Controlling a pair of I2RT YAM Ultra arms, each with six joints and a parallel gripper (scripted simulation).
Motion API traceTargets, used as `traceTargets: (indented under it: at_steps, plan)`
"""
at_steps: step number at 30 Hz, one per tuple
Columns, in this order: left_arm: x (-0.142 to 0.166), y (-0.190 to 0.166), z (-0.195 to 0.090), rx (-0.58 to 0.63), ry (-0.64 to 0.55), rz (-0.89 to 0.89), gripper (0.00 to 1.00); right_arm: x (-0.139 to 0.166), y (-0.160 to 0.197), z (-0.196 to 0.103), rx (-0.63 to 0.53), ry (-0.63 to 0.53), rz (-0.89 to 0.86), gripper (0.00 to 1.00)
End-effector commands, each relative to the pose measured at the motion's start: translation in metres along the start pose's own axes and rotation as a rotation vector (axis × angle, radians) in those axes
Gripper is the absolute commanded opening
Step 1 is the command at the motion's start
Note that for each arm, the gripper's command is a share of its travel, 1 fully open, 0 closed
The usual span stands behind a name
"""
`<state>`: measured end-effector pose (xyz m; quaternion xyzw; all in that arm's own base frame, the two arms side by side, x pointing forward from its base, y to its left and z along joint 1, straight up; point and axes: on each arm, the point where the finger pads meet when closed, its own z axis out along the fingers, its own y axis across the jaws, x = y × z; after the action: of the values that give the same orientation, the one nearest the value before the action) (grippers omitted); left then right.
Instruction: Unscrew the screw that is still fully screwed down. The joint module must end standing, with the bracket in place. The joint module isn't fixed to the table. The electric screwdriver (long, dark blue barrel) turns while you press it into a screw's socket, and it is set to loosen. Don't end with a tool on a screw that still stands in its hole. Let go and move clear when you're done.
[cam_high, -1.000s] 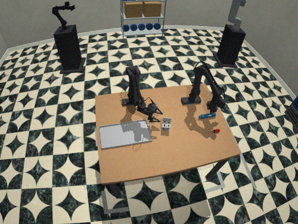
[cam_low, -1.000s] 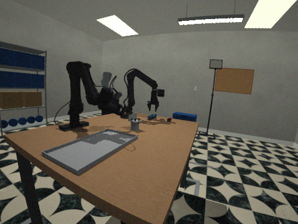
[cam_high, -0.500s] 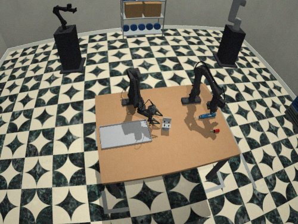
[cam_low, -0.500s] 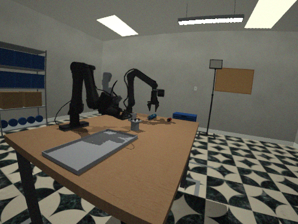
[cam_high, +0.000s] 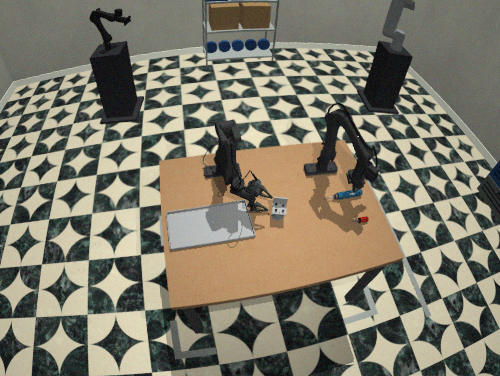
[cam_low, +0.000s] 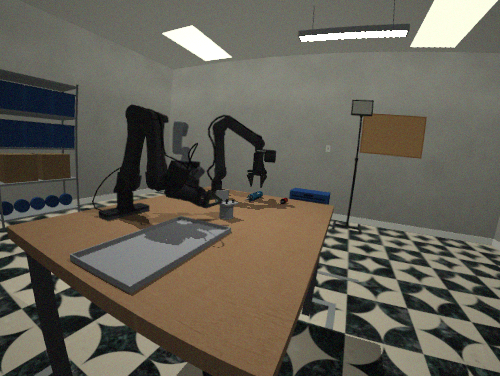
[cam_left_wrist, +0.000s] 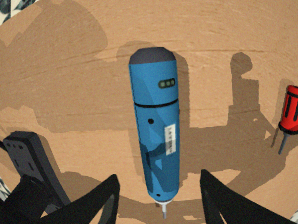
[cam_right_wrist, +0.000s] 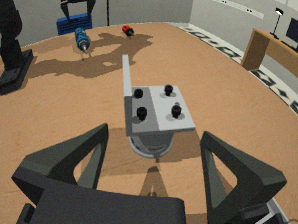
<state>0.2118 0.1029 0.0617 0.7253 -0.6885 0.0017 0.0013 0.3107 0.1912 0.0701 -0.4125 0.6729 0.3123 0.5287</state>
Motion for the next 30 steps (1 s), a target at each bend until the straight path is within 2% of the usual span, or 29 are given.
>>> traceTargets:
  at_steps: [1, 8, 30]
  plan:
    - [0.0, -0.002, -0.003, 0.012, -0.004, -0.006, 0.65, 0.017, 0.004, -0.003, -0.005, 0.007, 0.018, 0.86]
    - [0.0, -0.002, -0.003, 0.012, -0.004, -0.006, 0.65, 0.033, 0.005, 0.001, -0.005, 0.007, 0.018, 0.86]
    - [0.0, -0.002, -0.003, 0.012, -0.004, -0.006, 0.65, 0.037, -0.002, 0.007, 0.001, -0.009, -0.003, 0.86]
